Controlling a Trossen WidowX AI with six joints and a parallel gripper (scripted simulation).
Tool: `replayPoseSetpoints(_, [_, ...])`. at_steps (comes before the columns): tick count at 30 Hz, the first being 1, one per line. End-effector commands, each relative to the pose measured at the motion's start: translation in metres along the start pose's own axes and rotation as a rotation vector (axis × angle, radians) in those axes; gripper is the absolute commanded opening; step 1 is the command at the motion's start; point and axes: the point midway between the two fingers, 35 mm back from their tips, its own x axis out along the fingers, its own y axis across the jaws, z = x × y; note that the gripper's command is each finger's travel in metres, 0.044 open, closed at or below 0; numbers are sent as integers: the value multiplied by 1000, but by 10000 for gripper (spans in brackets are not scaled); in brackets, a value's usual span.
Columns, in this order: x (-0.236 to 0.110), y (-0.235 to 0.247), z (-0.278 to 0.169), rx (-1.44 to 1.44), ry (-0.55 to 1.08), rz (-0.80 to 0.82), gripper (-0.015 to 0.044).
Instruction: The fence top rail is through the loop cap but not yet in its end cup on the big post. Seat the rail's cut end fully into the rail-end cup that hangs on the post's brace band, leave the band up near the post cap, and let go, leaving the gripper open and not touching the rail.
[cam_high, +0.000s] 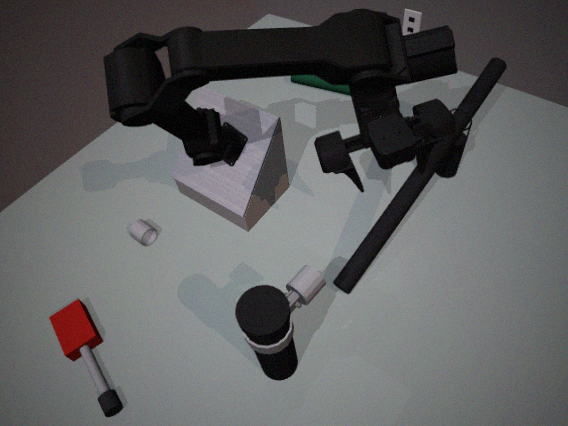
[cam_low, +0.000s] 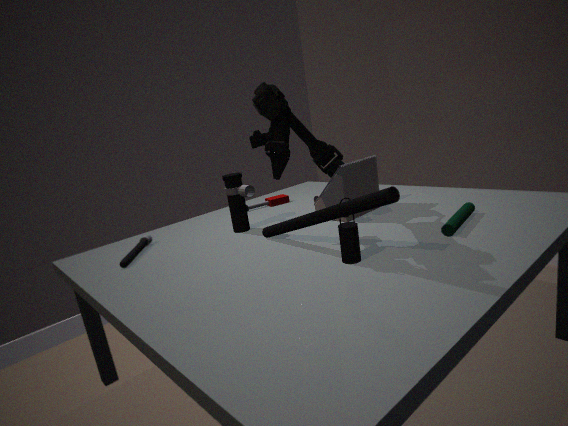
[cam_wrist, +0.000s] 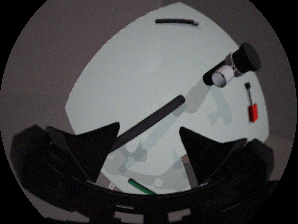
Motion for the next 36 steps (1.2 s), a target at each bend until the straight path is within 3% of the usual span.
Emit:
replayPoseSetpoints(1, [54, 12, -19, 786, 104, -240, 440])
replayPoseSetpoints(21, [59, 12, -22, 865, 104, -271, 440])
replayPoseSetpoints(26, [90, 6, -28, 865, 102, -271, 440])
replayPoseSetpoints(36, [108, 2, -31, 865, 101, -271, 440])
